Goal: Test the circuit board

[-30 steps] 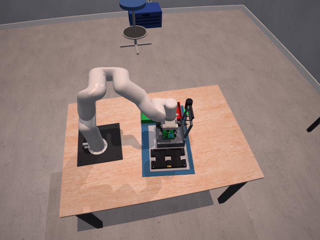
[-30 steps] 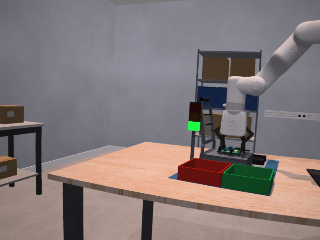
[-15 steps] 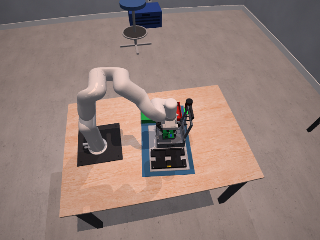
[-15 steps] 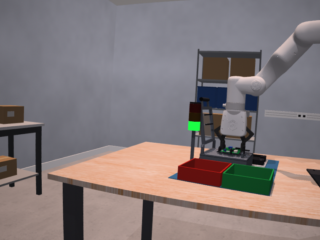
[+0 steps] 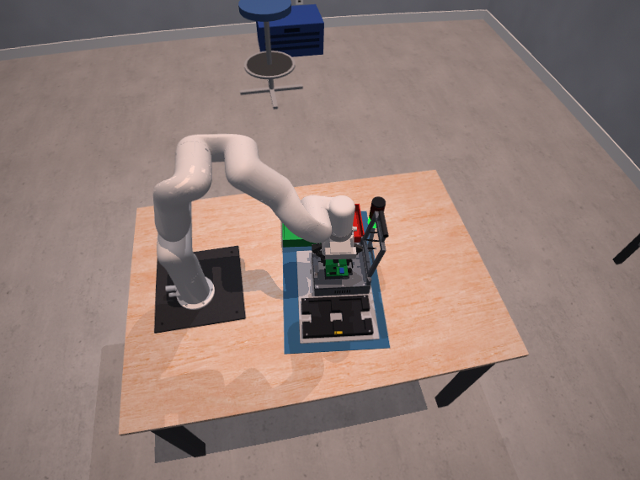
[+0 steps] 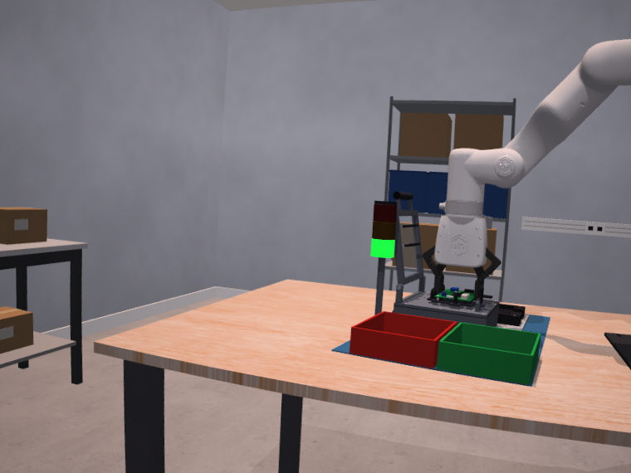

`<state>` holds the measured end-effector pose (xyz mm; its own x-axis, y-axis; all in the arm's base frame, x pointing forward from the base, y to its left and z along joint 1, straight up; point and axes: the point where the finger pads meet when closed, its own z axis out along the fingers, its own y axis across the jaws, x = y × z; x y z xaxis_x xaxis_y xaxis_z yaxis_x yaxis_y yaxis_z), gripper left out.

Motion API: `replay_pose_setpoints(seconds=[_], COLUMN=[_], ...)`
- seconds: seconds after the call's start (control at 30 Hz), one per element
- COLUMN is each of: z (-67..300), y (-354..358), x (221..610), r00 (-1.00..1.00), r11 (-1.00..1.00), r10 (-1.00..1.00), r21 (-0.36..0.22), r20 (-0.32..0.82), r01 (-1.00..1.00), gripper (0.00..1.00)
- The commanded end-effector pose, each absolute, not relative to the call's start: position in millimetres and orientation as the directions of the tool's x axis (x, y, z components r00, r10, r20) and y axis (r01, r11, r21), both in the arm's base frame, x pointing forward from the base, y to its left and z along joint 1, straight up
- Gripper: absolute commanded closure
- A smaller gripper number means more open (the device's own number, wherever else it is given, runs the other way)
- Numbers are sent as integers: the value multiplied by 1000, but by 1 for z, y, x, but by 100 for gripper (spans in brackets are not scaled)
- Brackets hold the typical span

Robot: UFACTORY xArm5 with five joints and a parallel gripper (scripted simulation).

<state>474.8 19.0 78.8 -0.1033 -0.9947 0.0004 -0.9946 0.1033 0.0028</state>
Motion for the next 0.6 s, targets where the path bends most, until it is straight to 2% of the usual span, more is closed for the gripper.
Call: replay_pose_setpoints(seconds=[0.0, 0.57], z=[82, 85], y=[19, 19], x=[476, 476], r00=[-103, -103], r11=[103, 103], r10=[-995, -995], r21=[-1, -1], r20=[0, 0], r01=[-995, -995], gripper=[21, 21])
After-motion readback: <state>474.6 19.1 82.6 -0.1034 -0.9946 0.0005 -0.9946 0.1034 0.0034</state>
